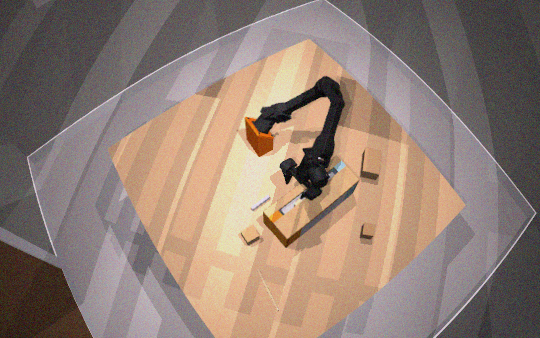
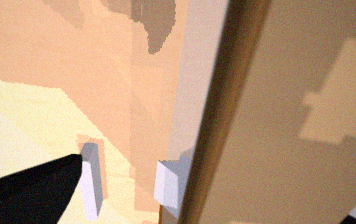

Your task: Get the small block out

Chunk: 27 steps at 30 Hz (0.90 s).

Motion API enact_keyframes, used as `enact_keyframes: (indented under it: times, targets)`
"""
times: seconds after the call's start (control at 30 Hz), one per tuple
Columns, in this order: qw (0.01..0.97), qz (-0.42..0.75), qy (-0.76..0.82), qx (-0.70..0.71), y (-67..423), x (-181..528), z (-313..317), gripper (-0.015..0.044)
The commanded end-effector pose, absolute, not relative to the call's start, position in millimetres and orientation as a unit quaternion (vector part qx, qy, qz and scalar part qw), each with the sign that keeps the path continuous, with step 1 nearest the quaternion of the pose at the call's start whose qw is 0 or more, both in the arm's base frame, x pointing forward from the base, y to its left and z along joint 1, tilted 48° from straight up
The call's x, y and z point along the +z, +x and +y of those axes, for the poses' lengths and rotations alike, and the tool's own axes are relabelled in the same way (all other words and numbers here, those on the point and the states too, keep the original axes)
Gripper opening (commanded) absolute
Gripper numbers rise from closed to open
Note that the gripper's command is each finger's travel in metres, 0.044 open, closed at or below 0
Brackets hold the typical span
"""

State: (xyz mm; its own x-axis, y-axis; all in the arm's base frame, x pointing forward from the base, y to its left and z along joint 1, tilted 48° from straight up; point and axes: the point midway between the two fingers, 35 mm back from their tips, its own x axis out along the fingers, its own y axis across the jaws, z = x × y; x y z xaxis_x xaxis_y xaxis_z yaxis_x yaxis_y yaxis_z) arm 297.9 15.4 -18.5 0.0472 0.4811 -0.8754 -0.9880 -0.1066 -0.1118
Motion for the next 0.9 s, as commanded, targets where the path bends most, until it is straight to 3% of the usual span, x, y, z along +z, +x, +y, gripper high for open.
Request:
enact_keyframes:
  times: [0.0, 0.87]
  targets:
    - [0.593, 0.306, -0.414, 0.62, 298, -19, 16, 0.04]
    - [0.593, 0.306, -0.414, 0.619, 300, -25, 10, 0.04]
